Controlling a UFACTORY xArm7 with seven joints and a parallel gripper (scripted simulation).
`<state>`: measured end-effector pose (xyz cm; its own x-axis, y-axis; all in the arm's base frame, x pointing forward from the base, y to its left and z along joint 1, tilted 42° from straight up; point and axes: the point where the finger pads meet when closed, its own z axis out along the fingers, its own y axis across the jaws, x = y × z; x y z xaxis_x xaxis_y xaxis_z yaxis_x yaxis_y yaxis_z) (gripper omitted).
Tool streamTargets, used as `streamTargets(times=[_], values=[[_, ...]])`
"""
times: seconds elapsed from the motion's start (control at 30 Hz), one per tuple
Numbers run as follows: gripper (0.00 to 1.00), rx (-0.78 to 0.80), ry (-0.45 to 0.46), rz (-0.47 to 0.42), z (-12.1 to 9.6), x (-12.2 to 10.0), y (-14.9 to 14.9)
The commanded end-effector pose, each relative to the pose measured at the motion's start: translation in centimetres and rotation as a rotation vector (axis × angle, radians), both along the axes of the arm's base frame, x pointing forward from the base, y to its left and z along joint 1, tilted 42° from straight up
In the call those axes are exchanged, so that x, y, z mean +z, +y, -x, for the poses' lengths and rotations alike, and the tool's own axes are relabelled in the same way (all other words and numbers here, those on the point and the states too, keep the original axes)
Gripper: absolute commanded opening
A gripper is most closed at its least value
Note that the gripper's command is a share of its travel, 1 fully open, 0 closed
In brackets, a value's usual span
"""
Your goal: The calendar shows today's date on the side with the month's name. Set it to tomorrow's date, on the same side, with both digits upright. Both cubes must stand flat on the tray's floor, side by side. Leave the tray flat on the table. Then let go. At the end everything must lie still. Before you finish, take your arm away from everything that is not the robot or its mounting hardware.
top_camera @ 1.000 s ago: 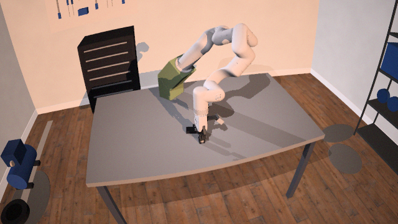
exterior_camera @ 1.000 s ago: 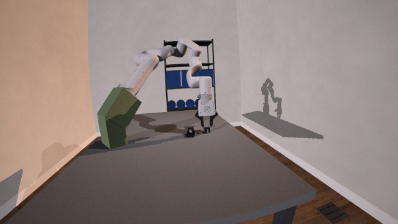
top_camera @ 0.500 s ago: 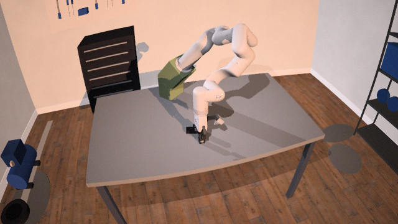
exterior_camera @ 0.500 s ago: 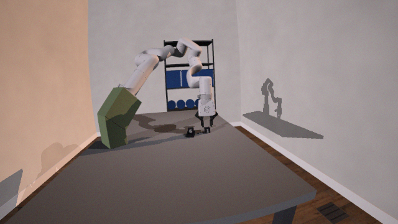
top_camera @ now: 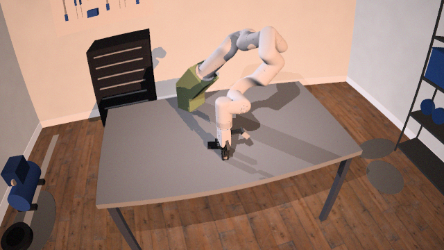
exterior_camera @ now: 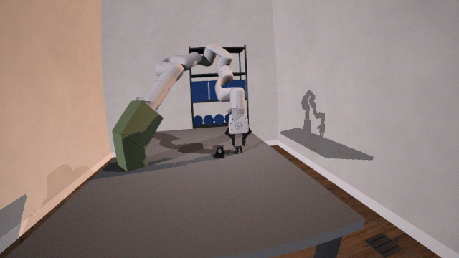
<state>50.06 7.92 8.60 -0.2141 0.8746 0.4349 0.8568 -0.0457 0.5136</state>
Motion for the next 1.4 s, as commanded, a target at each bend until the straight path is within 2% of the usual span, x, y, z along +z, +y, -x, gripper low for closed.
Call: streamTargets(times=[0.0, 0.97, 1.37], values=[[0.49, -0.003, -0.002, 0.0, -0.1, 0.1, -0.1], [0.49, -0.003, -0.002, 0.0, -0.1, 0.0, -0.1], [0.49, -0.003, -0.002, 0.0, -0.8, -1.0, 0.6]])
